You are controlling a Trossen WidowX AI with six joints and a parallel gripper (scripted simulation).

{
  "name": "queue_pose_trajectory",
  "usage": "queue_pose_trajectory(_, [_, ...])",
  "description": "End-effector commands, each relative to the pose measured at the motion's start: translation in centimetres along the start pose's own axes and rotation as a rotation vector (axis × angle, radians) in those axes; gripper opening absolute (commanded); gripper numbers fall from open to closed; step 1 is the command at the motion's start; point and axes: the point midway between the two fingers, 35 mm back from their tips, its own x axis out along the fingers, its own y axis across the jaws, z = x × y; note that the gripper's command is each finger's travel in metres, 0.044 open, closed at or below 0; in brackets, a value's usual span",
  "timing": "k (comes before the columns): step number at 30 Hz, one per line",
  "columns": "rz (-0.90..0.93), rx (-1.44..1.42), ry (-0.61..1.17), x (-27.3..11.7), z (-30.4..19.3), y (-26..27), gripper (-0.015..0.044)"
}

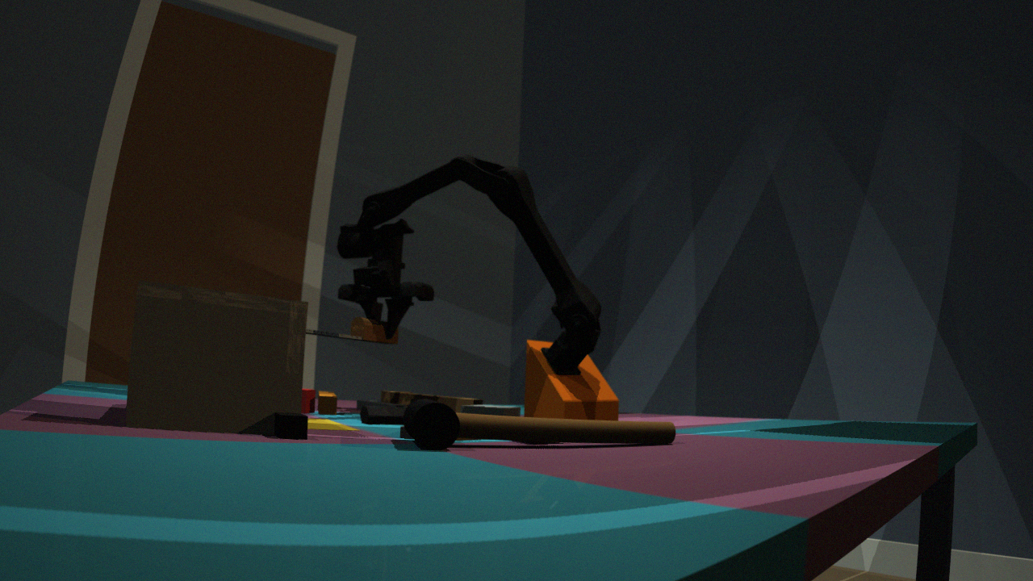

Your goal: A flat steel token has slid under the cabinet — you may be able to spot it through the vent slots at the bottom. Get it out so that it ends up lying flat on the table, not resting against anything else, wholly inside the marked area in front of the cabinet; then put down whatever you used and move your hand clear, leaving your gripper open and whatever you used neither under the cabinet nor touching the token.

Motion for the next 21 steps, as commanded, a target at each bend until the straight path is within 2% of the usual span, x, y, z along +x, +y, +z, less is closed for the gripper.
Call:
queue_pose_trajectory(1, [-0.002,0.038,-0.011,-0.18,0.01,-0.02,0.0000])
queue_pose_trajectory(21, [-0.001,0.197,-0.011,-0.17,-0.06,0.03,0.0000])
